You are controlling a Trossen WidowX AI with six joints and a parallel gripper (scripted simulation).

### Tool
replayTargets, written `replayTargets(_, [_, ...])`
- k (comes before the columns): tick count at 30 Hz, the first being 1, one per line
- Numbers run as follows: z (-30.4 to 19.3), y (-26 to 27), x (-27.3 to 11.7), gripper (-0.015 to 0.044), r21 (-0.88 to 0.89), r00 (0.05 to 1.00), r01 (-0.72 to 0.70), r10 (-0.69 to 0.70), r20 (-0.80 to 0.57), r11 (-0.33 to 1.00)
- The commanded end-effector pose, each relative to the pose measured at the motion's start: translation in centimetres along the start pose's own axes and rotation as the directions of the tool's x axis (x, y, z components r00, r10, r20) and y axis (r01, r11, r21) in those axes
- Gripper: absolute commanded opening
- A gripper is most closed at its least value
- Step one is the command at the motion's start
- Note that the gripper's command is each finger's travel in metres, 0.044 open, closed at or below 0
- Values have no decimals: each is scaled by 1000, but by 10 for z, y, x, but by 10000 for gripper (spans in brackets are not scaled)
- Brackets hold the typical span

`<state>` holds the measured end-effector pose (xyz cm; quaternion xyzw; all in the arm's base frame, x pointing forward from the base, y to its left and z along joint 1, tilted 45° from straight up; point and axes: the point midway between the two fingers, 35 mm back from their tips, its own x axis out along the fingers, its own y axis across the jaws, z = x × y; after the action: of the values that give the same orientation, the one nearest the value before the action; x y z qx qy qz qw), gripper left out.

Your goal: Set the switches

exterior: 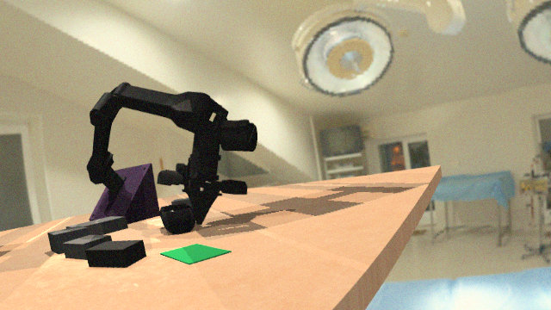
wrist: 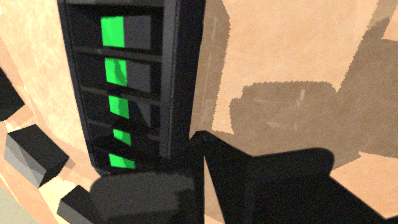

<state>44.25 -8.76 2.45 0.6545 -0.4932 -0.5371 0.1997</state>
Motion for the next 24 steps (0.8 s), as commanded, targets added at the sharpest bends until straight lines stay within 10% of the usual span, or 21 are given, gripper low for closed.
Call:
replayTargets(1, [1,9,4,0,1,1000,-9,9,7,1000])
replayTargets(24, [12,24,9,0,0,1000,-10,10,7,1000])
